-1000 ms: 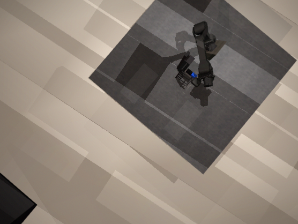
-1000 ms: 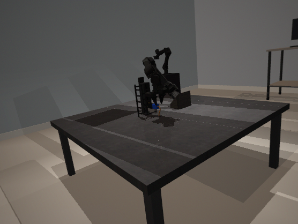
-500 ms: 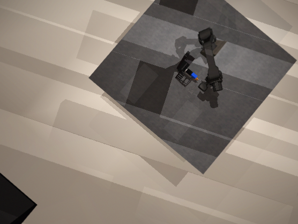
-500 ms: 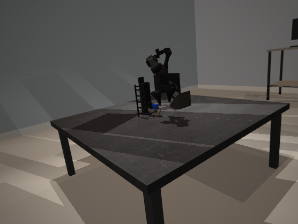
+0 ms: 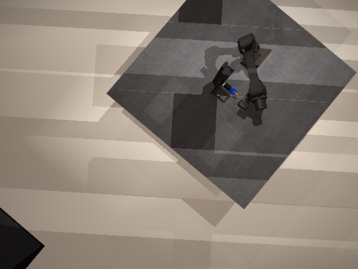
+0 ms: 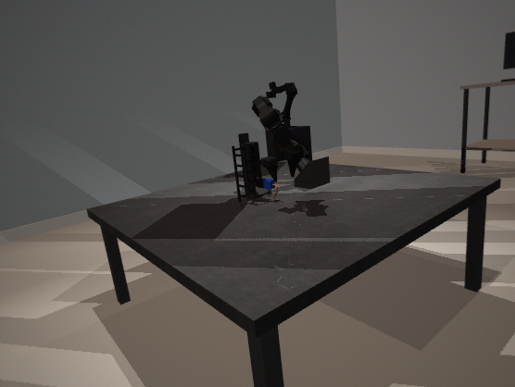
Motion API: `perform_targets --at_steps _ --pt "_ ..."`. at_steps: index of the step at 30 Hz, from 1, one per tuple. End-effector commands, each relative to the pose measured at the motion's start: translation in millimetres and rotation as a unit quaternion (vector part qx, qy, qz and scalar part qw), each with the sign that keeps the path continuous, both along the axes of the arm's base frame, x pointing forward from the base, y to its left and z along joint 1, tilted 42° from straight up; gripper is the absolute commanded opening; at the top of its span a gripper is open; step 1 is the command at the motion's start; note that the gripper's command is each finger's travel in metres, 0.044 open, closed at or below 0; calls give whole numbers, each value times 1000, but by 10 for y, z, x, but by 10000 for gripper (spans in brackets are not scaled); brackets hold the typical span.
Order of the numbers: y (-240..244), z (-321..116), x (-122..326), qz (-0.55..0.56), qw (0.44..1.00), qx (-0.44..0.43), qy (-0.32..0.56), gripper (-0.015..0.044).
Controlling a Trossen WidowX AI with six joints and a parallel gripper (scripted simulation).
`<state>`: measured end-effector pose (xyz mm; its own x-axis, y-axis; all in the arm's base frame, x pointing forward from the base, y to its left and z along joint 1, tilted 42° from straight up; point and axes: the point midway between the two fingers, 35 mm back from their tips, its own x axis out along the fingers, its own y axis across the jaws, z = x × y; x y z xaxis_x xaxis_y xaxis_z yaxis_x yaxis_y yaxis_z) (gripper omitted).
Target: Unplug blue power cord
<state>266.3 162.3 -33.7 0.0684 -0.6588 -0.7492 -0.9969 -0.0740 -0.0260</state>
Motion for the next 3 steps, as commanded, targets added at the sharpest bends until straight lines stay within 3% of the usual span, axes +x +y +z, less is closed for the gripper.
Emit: perform_targets --at_steps 1,3 --pt "8 1 2 -2 1000 1 -1 440" --pt "8 1 2 -2 1000 1 -1 440"
